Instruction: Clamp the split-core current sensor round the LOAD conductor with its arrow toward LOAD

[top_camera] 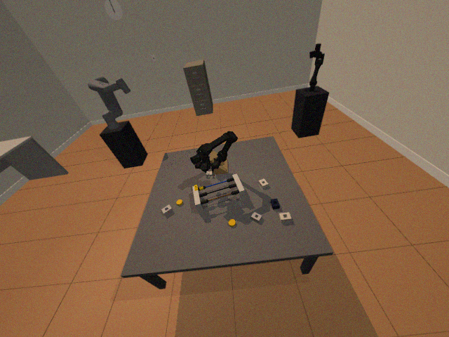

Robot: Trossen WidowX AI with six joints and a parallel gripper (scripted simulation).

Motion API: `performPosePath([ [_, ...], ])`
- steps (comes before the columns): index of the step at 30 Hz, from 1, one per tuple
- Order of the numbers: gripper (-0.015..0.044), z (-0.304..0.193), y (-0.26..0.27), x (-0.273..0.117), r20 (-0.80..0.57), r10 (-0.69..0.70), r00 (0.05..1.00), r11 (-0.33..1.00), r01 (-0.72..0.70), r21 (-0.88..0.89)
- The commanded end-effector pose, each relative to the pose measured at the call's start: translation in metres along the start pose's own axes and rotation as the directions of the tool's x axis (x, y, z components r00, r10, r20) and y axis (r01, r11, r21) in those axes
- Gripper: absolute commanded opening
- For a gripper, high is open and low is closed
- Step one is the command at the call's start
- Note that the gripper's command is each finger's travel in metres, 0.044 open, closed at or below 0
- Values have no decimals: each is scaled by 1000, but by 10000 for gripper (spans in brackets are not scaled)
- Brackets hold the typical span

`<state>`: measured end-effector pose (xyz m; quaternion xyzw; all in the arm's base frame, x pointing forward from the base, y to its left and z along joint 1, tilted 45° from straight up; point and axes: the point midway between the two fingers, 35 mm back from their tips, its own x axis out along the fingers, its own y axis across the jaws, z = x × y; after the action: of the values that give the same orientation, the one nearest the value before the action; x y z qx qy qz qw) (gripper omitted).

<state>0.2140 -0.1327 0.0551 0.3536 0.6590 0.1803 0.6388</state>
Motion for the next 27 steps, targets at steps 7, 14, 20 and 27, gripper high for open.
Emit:
performPosePath([
  [7, 0, 14, 6, 0, 6, 0, 1000, 958, -2, 286],
  [14, 0, 24, 10, 1, 7, 0, 1000, 874, -3, 485],
  [20, 0, 32, 14, 3, 7, 1, 1000, 770, -5, 638],
  [27, 0, 41, 19, 5, 7, 2, 1000, 615, -7, 789],
])
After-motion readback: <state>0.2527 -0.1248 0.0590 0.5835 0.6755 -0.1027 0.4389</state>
